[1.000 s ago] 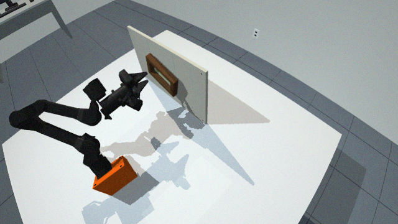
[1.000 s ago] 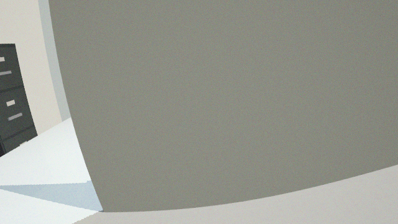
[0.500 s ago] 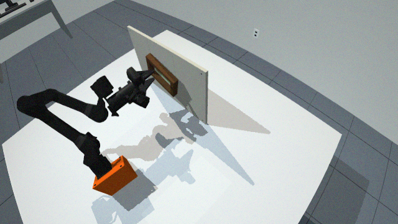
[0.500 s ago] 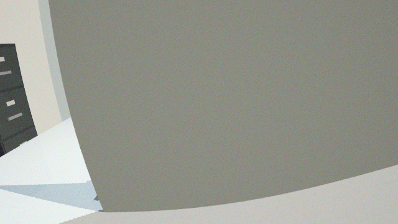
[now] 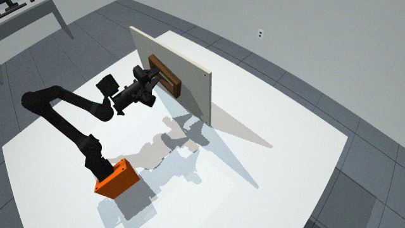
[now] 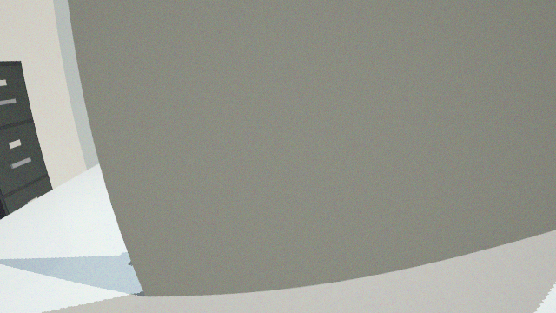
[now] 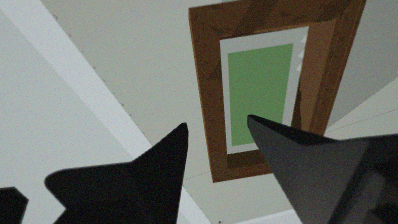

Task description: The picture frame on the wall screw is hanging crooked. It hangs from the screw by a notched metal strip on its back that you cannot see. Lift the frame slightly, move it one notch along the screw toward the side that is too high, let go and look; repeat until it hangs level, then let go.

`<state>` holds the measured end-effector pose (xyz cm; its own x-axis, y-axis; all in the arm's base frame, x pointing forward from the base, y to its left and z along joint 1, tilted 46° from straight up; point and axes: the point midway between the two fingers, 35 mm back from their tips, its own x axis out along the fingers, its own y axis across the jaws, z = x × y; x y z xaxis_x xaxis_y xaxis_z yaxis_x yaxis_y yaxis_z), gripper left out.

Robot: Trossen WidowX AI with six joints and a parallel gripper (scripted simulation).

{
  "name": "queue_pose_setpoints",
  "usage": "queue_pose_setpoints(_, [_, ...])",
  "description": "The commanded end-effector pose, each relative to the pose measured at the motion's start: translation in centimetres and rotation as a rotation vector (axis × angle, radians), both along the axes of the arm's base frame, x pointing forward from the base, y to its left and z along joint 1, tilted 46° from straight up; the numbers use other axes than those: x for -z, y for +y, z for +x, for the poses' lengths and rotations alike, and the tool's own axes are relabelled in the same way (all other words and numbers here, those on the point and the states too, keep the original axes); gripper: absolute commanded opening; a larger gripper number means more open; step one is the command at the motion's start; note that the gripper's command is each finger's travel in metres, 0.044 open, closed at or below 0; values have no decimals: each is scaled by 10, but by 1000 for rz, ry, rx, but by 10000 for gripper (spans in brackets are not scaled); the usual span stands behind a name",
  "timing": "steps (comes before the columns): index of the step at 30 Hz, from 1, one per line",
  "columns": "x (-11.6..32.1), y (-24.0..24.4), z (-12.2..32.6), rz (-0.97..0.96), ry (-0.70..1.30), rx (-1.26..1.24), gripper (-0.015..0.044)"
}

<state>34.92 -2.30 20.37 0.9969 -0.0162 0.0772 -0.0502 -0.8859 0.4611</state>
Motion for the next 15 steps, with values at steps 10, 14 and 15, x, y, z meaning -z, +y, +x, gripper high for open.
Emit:
queue_pose_setpoints(10, [-4,-1,21,-5,-10,3,260])
queue_pose_setpoints(14, [-4,-1,23,-5,-10,3,260])
queue_pose_setpoints(15, [-4,-1,23,-5,-10,3,260])
